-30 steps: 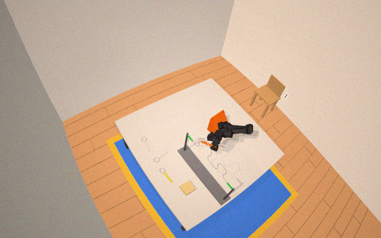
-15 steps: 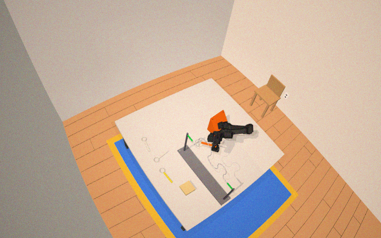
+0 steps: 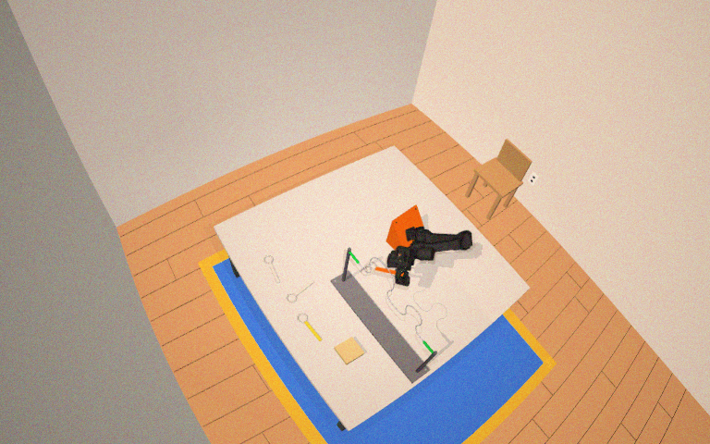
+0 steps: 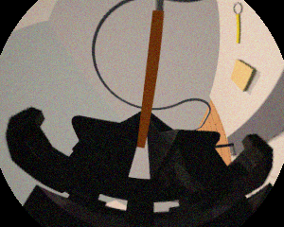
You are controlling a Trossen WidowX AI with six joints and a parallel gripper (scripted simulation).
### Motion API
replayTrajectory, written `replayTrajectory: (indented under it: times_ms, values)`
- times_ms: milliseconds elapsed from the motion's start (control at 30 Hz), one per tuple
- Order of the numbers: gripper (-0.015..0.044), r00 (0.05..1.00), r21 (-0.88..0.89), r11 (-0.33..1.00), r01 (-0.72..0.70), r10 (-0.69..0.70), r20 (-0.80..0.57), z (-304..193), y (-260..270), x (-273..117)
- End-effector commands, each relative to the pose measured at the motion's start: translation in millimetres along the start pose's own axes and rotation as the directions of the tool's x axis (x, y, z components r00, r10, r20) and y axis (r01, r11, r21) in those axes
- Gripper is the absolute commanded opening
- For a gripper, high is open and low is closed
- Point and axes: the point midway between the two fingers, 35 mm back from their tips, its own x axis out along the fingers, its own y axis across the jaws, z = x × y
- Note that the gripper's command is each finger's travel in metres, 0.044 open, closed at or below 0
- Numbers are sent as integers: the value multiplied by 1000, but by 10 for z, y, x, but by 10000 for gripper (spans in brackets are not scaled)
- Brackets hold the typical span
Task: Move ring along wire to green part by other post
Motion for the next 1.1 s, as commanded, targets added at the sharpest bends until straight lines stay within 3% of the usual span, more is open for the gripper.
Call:
replayTrajectory:
  times_ms: [0, 567, 1067]
  values:
    - [-150, 1000, -12, 1000, 0, 0, -1, -2, -56, -11]
    - [-150, 992, -234, 965, 117, -124, -17, 39, -482, -87]
    - [-150, 956, -525, 812, 256, -295, 10, 244, -942, -255]
